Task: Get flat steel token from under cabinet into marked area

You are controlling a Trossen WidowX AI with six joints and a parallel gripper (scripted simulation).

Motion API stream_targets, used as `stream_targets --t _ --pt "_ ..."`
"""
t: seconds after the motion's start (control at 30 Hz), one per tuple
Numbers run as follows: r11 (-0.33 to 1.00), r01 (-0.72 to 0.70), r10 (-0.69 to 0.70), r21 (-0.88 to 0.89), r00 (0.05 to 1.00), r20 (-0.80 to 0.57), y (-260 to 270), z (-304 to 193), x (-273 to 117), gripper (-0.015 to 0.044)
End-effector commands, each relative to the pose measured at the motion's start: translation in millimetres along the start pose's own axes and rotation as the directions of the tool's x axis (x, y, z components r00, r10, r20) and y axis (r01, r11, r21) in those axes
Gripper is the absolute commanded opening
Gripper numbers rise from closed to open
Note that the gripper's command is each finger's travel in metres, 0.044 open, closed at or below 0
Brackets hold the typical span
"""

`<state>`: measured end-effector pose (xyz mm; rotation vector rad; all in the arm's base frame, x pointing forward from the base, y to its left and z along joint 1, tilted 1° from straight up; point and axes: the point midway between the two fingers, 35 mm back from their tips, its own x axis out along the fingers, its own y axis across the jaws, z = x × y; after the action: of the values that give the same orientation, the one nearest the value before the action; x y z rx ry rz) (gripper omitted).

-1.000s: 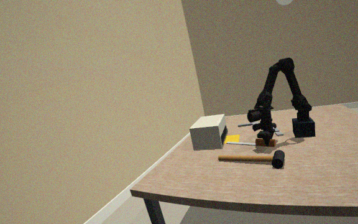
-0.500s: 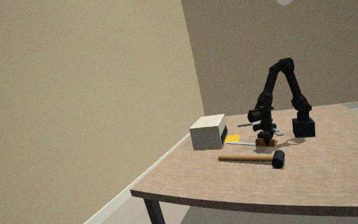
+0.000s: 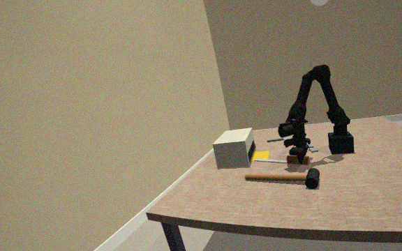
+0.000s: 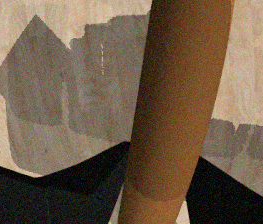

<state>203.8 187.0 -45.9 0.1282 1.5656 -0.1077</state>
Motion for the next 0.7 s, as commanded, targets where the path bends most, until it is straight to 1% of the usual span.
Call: stream_targets --t 0.0,0.67 --pt "1.000 -0.004 0.004 -0.001 1.000 0.000 1 1 0 0.0000" --pt "1.000 0.001 -0.001 -0.009 1.000 -0.004 1 30 -1 0.0000"
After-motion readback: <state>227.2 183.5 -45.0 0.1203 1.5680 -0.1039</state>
